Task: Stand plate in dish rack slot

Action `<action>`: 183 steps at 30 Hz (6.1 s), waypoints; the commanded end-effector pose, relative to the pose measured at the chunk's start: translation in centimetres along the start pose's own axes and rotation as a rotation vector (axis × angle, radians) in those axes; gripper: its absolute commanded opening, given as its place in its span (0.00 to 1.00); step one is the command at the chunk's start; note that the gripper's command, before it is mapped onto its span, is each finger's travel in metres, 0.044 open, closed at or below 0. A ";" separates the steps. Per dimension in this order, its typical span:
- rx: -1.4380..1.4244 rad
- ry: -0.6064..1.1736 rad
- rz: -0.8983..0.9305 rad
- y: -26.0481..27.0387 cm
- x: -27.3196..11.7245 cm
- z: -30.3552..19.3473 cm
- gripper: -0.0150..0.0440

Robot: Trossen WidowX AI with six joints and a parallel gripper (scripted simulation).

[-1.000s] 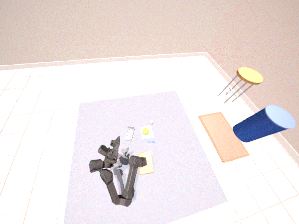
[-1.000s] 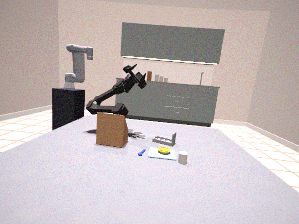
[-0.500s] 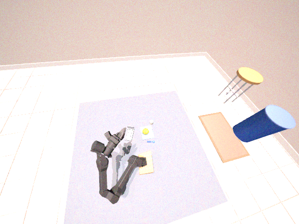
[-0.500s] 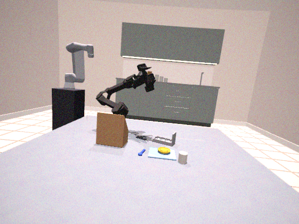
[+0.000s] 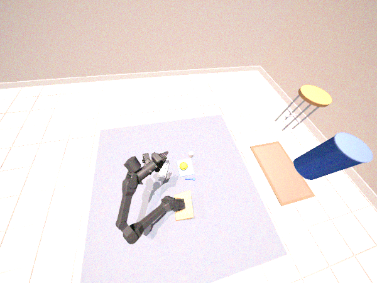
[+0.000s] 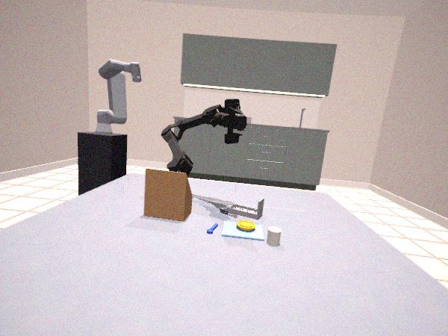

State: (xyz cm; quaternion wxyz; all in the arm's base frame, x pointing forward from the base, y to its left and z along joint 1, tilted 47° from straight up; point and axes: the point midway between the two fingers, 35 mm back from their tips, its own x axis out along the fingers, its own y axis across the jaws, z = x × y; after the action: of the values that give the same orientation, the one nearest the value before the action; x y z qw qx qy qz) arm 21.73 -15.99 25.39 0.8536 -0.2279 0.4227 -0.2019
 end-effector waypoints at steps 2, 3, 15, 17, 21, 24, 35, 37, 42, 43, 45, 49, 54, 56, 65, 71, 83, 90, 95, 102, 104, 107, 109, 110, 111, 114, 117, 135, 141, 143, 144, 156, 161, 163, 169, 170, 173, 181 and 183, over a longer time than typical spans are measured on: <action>-0.028 0.067 0.131 1.3 2.3 -0.1 0.93; -0.031 0.082 0.162 1.6 2.9 -0.1 0.93; -0.012 0.249 0.530 5.7 8.2 -1.7 0.93; -0.004 0.271 0.595 6.4 9.0 -1.8 0.93; 0.018 0.314 0.723 7.8 10.5 -2.1 0.93; 0.041 0.345 0.819 8.9 11.6 -2.3 0.93; 0.178 0.446 1.153 12.7 15.1 -3.4 0.93; 0.212 0.463 1.211 13.4 15.8 -3.6 0.93; 0.308 0.503 1.348 15.1 17.3 -4.2 0.93; 0.325 0.509 1.369 15.3 17.5 -4.3 0.93; 0.339 0.514 1.386 15.6 17.7 -4.4 0.93; 0.339 0.514 1.384 16.8 18.1 -4.4 0.93; 0.340 0.512 1.387 25.6 19.2 -5.1 0.93; 0.341 0.511 1.390 26.8 19.1 -5.3 0.93; 0.341 0.512 1.390 27.2 19.3 -5.8 0.93; 0.341 0.512 1.389 28.1 19.4 -5.9 0.93; 0.342 0.518 1.386 30.0 19.6 -6.3 0.93; 0.342 0.515 1.389 31.1 19.7 -6.5 0.93; 0.342 0.513 1.391 31.9 19.7 -6.6 0.93; 0.341 0.511 1.392 32.6 19.7 -6.8 0.93; 0.341 0.511 1.392 32.6 19.7 -6.8 0.93; 0.341 0.511 1.392 32.6 19.7 -6.8 0.93; 0.341 0.511 1.392 32.6 19.7 -6.8 0.93; 0.341 0.511 1.392 32.6 19.7 -6.8 0.92; 0.341 0.511 1.392 32.6 19.7 -6.8 0.91; 0.341 0.511 1.392 32.6 19.7 -6.8 0.87; 0.341 0.511 1.392 32.6 19.7 -6.8 0.84; 0.340 0.514 1.376 25.3 20.5 -5.1 0.25; 0.339 0.514 1.375 22.3 20.4 -4.7 0.25; 0.339 0.514 1.376 21.4 20.4 -4.5 0.25; 0.339 0.515 1.376 21.0 20.4 -4.4 0.25; 0.339 0.513 1.384 16.0 19.9 -3.7 0.25; 0.357 0.529 1.380 15.4 19.6 -3.5 0.25; 0.409 0.574 1.366 15.4 18.8 -3.1 0.25; 0.577 0.720 1.310 15.4 16.2 -2.0 0.25; 0.604 0.744 1.299 15.4 15.8 -1.9 0.25; 0.688 0.815 1.266 15.4 14.5 -1.4 0.25; 0.908 1.002 1.163 15.7 11.0 -0.5 0.25; 0.963 1.048 1.135 15.7 10.1 -0.3 0.25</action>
State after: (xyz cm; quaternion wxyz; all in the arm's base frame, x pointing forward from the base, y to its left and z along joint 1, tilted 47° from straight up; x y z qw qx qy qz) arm 29.94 -9.39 9.24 0.5463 0.4947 0.6746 0.0415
